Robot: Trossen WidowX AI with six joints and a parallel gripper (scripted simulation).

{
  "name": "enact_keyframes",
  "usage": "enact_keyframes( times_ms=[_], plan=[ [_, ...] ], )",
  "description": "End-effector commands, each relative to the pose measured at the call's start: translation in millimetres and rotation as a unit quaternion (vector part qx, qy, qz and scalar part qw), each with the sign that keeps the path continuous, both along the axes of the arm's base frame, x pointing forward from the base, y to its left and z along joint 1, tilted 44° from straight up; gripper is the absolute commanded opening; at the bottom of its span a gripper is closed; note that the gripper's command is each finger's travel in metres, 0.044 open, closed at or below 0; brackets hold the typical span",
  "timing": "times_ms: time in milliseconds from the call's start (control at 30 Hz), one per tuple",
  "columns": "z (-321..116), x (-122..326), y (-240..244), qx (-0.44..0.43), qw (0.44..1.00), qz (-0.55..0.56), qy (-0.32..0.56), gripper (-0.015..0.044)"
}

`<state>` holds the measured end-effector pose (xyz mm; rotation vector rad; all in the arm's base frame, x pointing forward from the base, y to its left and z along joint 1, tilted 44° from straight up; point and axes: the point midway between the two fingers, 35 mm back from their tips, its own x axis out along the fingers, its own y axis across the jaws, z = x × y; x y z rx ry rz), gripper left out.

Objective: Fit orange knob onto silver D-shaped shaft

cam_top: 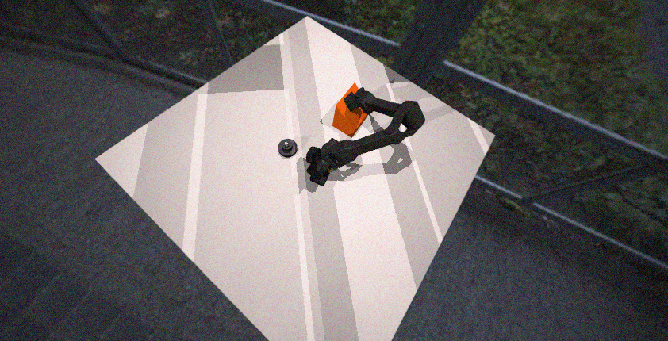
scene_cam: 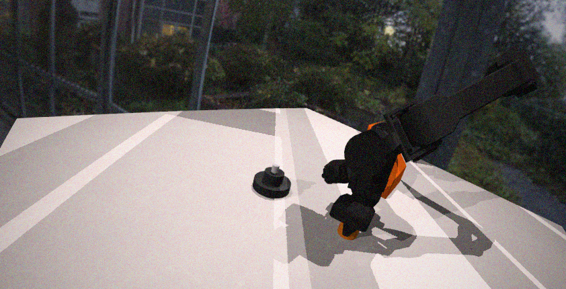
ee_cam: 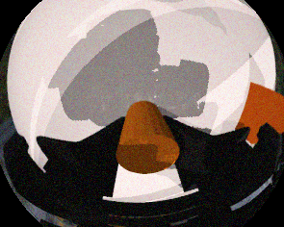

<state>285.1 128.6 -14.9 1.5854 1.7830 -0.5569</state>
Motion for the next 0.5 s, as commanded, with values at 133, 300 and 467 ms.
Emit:
enact_keyframes(
  times_ms=[133,300,467],
  plan=[
    [11.7,5.3,-13.4,-0.002,1.0,-0.001,-0.001,0.0],
    [21.2,8.2,-24.4,-0.004,1.0,-0.001,-0.001,0.0],
    [31.2,10.3,-35.5,-0.005,1.0,-0.002,-0.001,0.0]
  ],
)
